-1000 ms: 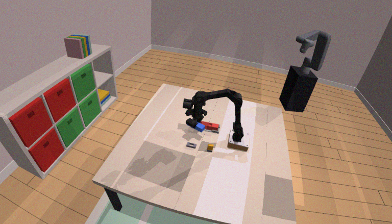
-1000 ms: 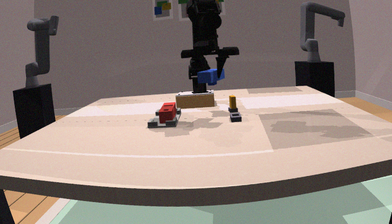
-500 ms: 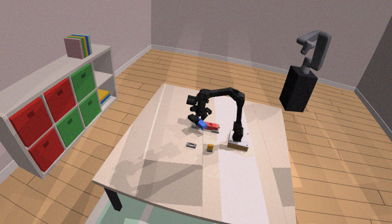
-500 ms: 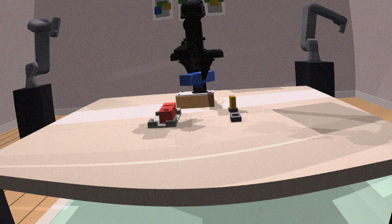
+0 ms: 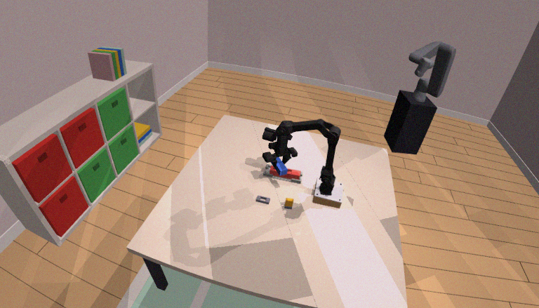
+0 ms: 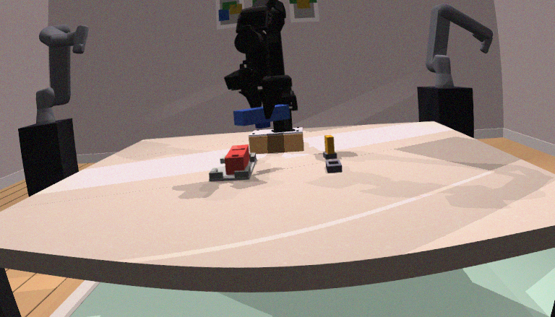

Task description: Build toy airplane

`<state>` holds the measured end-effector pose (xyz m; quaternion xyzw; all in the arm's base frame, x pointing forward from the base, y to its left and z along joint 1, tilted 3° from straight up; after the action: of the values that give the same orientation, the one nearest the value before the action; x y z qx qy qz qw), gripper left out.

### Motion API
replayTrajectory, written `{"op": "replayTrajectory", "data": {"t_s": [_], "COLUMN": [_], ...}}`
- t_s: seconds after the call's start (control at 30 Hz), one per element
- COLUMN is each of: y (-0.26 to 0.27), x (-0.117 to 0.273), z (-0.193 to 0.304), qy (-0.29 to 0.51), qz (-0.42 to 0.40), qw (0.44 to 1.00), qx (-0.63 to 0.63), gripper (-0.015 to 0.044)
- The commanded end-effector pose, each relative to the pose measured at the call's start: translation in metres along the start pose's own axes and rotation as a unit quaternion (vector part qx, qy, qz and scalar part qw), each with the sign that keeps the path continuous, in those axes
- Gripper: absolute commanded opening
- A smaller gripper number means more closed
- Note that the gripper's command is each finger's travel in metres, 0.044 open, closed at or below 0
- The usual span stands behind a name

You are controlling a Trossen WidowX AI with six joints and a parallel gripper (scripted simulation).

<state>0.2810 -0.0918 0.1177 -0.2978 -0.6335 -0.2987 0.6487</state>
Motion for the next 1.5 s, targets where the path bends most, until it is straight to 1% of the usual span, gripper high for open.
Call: {"op": "replayTrajectory", "data": {"t_s": [0.0, 0.4, 0.83, 0.93, 1.17, 1.2, 1.47], "y": [-0.015, -0.053, -0.091, -0.095, -0.095, -0.095, -0.095], "x": [-0.003, -0.011, -0.021, -0.023, -0.023, -0.023, -0.023], "z": [-0.002, -0.004, 0.001, 0.002, 0.002, 0.002, 0.002], "qy": [-0.002, -0.003, -0.003, -0.003, -0.003, -0.003, -0.003], "qz": [0.002, 0.005, 0.008, 0.009, 0.009, 0.009, 0.009], "qw": [0.999, 0.987, 0.958, 0.954, 0.954, 0.954, 0.954], "qx": [-0.046, -0.163, -0.287, -0.301, -0.301, -0.301, -0.301], "gripper": [0.0, 0.0, 0.0, 0.0, 0.0184, 0.0196, 0.0196]}}
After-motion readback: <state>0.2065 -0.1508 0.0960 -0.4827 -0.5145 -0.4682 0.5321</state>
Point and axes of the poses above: the point midway between the two fingers, 35 mm back from their tips, its own x axis back along the fingers, its own y axis across the jaws, z = x × y, the point moved 2 cm from there along x, back along the fingers, and after that the axes turned 14 degrees about x, right-handed, at the moved point
